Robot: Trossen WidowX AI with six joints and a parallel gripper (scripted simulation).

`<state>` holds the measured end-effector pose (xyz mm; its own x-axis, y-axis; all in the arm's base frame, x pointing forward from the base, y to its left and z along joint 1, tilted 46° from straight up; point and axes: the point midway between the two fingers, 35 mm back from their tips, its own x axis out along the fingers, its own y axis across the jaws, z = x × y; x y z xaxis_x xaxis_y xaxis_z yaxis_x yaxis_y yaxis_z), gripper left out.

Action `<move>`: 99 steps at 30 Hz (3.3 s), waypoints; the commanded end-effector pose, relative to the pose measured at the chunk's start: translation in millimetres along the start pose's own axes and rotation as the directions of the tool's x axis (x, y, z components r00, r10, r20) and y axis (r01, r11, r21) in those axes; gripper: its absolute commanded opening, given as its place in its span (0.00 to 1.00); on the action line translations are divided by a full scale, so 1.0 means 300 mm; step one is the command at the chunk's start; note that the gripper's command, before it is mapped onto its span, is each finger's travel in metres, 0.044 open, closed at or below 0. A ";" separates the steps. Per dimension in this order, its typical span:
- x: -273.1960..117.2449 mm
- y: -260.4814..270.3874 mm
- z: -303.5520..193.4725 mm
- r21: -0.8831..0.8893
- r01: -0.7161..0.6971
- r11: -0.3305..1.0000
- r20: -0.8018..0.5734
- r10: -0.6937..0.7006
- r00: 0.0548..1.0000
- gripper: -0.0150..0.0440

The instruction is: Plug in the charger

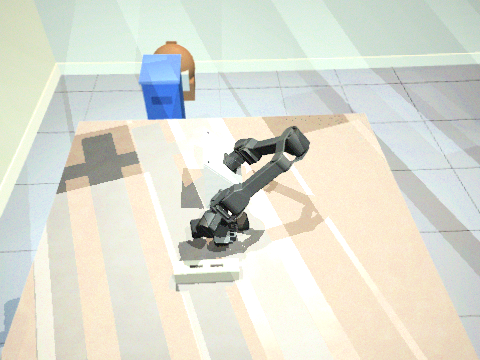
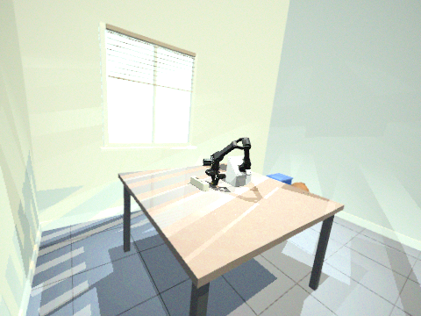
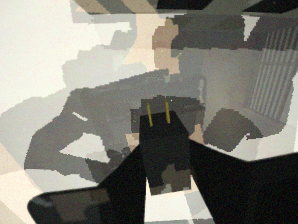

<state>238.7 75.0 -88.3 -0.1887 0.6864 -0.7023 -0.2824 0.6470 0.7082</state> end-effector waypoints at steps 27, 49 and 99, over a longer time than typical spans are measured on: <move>0.001 -0.050 0.087 0.098 0.000 0.995 0.003 0.000 1.000 0.25; 0.000 -0.067 0.163 0.135 -0.003 0.991 0.003 0.002 1.000 0.25; -0.003 -0.067 0.190 0.138 -0.003 0.990 0.004 0.002 1.000 0.25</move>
<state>296.6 79.9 -98.6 -0.1878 0.6868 -0.7021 -0.1547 0.6852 0.7117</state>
